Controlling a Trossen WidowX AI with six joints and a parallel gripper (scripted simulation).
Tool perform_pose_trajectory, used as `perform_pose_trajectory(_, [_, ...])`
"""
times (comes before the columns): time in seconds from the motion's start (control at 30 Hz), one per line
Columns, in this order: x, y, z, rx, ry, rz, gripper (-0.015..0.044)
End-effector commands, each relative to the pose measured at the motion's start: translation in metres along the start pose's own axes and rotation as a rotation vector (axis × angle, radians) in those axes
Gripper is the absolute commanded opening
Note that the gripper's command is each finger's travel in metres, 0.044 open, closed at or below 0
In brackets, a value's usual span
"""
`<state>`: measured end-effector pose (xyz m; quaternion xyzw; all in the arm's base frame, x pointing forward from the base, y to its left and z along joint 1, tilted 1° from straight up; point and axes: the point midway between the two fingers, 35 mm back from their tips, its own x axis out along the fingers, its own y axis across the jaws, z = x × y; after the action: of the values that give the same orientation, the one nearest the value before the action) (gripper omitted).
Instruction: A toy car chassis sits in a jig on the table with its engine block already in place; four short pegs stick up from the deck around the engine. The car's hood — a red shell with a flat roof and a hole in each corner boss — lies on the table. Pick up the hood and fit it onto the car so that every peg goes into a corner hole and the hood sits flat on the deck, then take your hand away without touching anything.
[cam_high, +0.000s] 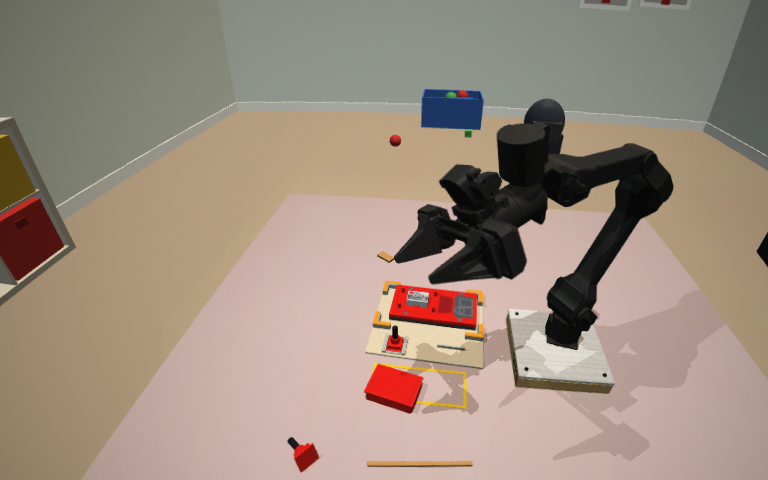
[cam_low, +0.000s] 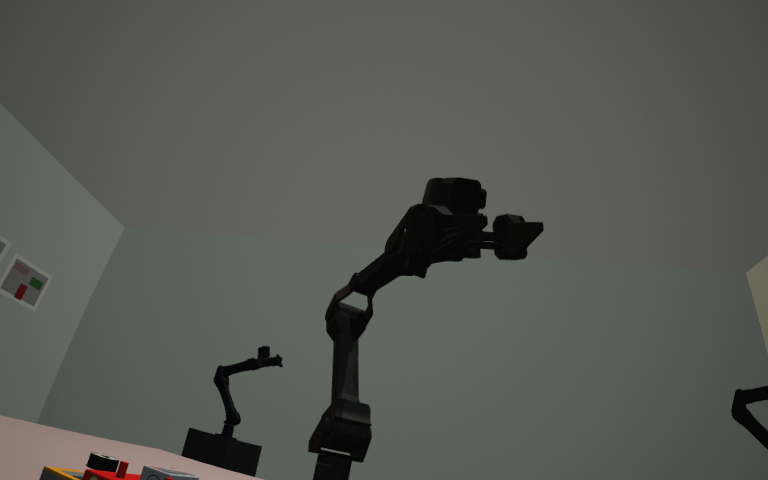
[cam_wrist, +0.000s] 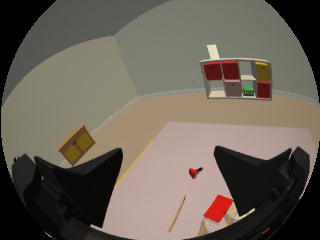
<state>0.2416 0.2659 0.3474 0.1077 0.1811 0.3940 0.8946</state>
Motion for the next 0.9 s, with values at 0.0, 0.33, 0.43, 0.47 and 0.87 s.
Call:
perform_pose_trajectory(0.0, [0.039, -0.036, -0.035, 0.100, 0.200, -0.143, 0.0440])
perform_pose_trajectory(0.33, [0.080, -0.122, -0.147, 0.296, 0.726, -0.513, 0.0440])
perform_pose_trajectory(0.43, [0.079, -0.140, -0.177, 0.373, 0.886, -0.625, 0.0440])
perform_pose_trajectory(0.47, [0.077, -0.146, -0.186, 0.399, 0.940, -0.665, 0.0440])
perform_pose_trajectory(0.87, [0.072, -0.160, -0.209, 0.462, 1.070, -0.764, 0.0440])
